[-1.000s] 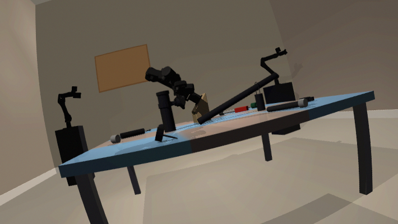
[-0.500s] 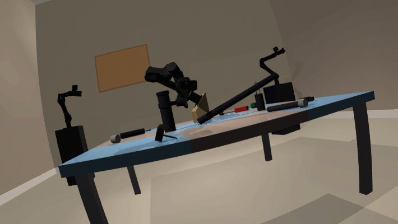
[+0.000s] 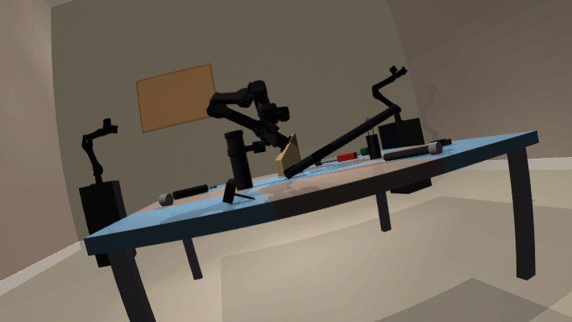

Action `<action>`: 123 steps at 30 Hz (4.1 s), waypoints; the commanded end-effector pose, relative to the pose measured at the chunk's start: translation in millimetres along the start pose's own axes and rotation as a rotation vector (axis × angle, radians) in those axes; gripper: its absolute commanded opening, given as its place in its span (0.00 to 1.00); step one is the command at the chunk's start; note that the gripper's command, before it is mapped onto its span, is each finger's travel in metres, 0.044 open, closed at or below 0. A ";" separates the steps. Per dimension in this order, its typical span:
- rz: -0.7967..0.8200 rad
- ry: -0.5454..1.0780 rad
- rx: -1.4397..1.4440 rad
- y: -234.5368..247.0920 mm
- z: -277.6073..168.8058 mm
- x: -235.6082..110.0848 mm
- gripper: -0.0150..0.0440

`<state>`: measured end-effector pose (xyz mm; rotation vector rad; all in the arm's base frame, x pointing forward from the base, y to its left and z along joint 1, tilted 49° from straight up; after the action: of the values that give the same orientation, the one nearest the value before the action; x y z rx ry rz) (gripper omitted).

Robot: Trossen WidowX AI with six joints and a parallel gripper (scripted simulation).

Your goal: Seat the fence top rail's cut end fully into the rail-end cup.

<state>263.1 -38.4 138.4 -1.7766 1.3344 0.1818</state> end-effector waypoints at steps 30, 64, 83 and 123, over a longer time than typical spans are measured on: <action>-0.008 -0.013 1.460 7.3 116.6 -86.1 1.00; 0.484 0.146 -0.086 22.1 156.0 9.3 1.00; 0.483 0.148 -0.086 41.0 149.0 46.0 1.00; 0.482 0.150 -0.087 69.4 138.6 101.1 1.00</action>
<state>300.7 -9.8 -38.2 -1.5251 1.8695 0.3740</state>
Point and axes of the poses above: the point midway between the two fingers, 35 mm back from their tips, its own x axis out along the fingers, its own y axis across the jaws, z = x × y, the point moved 5 cm from there along -x, back along the fingers, and after that the axes turned 13 degrees about x, right-handed, at the moved point
